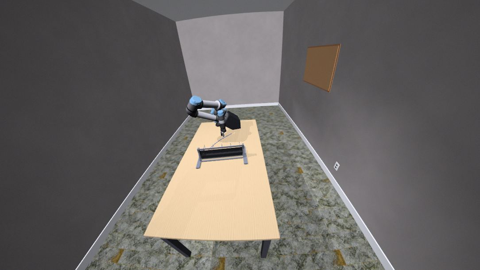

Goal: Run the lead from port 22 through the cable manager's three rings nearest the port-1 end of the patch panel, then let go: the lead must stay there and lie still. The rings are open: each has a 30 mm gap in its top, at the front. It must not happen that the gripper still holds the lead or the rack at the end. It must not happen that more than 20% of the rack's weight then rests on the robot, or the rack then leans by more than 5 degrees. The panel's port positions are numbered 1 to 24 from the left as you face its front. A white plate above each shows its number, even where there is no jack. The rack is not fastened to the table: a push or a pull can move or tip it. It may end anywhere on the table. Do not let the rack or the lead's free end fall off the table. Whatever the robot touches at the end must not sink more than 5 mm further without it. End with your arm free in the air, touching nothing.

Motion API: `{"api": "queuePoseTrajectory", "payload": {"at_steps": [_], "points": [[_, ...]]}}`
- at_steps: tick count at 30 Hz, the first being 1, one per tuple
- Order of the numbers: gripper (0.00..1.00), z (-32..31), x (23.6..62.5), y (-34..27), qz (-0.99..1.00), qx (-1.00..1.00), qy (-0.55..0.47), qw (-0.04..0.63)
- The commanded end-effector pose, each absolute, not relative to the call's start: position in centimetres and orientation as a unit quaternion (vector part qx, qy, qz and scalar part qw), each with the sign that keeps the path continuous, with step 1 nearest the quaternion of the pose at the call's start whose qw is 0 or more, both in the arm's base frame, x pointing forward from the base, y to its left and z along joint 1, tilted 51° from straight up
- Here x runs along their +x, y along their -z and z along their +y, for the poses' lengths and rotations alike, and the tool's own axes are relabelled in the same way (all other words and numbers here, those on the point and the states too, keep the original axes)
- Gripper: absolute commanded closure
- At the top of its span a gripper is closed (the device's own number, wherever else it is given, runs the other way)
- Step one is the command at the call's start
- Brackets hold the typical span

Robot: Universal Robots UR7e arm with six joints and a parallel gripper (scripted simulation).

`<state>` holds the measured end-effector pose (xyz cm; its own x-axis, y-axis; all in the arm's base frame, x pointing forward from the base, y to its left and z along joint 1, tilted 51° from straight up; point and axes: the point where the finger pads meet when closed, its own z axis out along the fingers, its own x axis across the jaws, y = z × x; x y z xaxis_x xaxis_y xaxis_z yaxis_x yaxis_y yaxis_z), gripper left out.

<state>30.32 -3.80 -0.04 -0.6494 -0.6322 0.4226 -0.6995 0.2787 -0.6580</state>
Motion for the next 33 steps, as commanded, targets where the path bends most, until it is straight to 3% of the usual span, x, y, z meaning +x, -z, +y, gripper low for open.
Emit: {"api": "queuePoseTrajectory", "payload": {"at_steps": [1,33], "points": [[0.33,-4.1,30.4,0.3,-0.799,0.417,-0.432,0.038],[0.33,-5.4,31.0,1.4,-0.799,0.417,-0.433,0.038]]}}
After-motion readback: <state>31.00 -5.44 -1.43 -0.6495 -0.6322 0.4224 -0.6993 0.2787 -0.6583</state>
